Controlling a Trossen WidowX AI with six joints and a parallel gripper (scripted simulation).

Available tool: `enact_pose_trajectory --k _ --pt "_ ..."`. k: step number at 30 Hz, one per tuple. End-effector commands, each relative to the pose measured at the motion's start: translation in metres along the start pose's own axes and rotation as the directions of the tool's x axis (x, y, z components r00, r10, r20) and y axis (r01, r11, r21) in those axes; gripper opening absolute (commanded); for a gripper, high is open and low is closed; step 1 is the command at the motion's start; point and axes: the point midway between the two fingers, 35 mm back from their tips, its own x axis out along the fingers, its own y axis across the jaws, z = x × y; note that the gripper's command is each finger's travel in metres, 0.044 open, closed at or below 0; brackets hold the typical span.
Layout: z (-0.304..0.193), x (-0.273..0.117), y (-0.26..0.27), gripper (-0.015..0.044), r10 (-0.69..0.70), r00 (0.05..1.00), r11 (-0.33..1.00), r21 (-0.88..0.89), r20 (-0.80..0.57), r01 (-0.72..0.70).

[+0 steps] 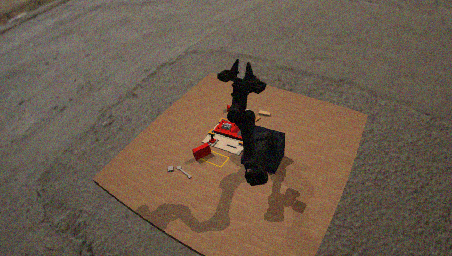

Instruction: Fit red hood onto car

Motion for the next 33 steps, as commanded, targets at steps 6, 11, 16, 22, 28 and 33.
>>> enact_pose_trajectory --k 6,11,16,22,28,33 --pt "0.027 0.001 -0.062 0.0062 -0.237 0.965 0.968 -0.056 0.112 0.244" --pt "0.054 -0.017 -0.130 0.0000 -0.478 0.849 0.858 -0.085 0.223 0.506" --pt "0.073 -0.043 -0.178 0.0000 -0.622 0.723 0.731 -0.108 0.301 0.674" --pt "0.083 -0.065 -0.207 0.0000 -0.709 0.617 0.624 -0.103 0.342 0.775" --pt "0.099 -0.131 -0.265 0.0000 -0.860 0.300 0.306 -0.052 0.413 0.951" --pt "0.107 -0.200 -0.300 0.0000 -0.897 -0.020 -0.016 0.013 0.442 1.000"
